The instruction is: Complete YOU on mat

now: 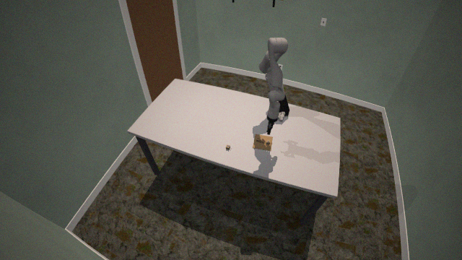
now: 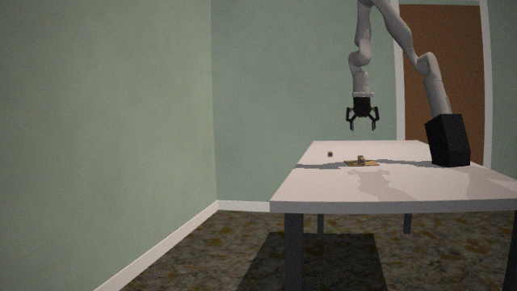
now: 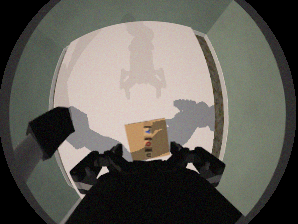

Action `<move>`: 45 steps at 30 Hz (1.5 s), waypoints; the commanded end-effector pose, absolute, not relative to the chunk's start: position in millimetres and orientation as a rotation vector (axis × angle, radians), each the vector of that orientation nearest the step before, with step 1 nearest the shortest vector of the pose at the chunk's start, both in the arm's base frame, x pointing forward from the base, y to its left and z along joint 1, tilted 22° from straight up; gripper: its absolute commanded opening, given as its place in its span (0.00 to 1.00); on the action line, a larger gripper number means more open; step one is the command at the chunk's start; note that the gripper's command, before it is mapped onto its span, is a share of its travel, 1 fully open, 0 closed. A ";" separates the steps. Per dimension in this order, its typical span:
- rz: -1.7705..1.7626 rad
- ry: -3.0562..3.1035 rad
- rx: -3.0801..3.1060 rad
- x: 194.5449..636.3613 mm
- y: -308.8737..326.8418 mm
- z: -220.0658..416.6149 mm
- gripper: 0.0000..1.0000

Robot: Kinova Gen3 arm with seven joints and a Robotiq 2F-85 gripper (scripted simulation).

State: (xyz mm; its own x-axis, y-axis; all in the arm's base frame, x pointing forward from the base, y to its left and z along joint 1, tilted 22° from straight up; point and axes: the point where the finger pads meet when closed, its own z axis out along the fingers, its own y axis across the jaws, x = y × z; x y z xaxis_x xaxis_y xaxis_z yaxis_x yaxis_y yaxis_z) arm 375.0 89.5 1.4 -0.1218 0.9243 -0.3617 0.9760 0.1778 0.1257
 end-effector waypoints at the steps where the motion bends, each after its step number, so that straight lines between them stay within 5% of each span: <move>1: -0.166 2.113 1.793 375.9 102.1 17.9 1.00; 45: -0.166 2.113 1.793 370.9 110.2 41.5 1.00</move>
State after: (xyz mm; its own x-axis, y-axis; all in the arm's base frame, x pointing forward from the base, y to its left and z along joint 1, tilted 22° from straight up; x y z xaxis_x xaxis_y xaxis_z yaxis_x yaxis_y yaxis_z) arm 370.7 109.8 41.2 -0.1268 0.9292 -0.3471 0.9723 0.1856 0.1418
